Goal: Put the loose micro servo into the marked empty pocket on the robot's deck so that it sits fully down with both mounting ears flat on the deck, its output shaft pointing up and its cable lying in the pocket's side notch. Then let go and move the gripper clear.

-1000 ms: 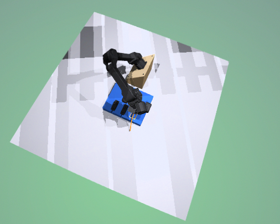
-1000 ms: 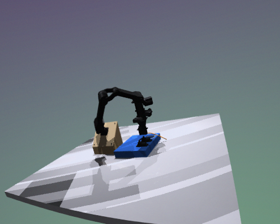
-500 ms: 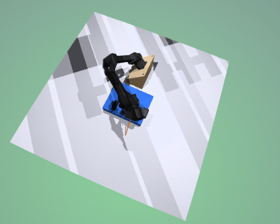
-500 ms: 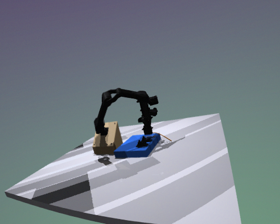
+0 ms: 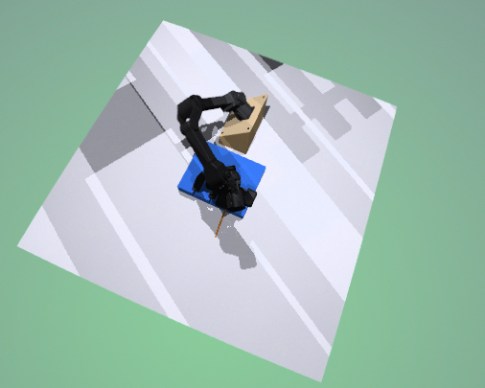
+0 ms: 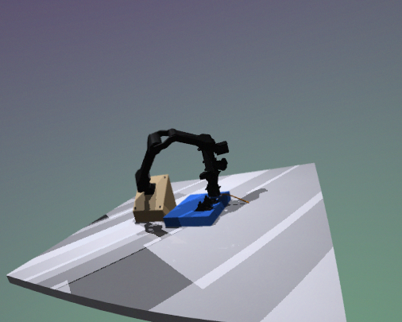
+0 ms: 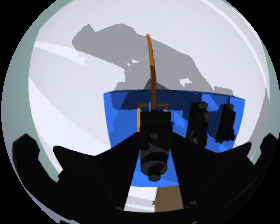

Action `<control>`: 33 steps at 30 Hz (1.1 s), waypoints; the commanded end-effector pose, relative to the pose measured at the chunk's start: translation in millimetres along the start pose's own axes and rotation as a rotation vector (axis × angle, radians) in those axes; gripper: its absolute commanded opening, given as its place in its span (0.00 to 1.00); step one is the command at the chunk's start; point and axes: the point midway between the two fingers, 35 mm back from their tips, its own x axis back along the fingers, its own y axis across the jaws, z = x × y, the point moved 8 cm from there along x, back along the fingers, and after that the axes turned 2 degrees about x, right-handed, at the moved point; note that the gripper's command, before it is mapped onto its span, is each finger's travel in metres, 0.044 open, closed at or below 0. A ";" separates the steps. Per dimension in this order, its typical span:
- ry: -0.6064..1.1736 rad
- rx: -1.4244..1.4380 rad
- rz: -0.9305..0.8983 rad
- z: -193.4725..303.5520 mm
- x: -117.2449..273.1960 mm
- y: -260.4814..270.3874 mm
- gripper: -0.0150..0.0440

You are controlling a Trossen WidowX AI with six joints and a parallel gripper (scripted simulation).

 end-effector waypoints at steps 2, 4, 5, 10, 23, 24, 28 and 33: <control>-0.009 0.006 0.002 0.1 0.9 1.3 0.25; -0.009 0.006 0.002 0.1 0.9 1.3 0.25; -0.009 0.006 0.002 0.1 0.9 1.3 0.25; -0.009 0.006 0.002 0.1 -1.4 1.3 0.25; -0.009 0.006 0.003 0.0 -16.3 1.2 0.25; -0.009 0.006 0.003 0.0 -17.2 1.2 0.25; -0.009 0.006 0.003 -0.1 -21.4 1.2 0.25; -0.009 0.006 0.003 -0.1 -27.3 1.1 0.25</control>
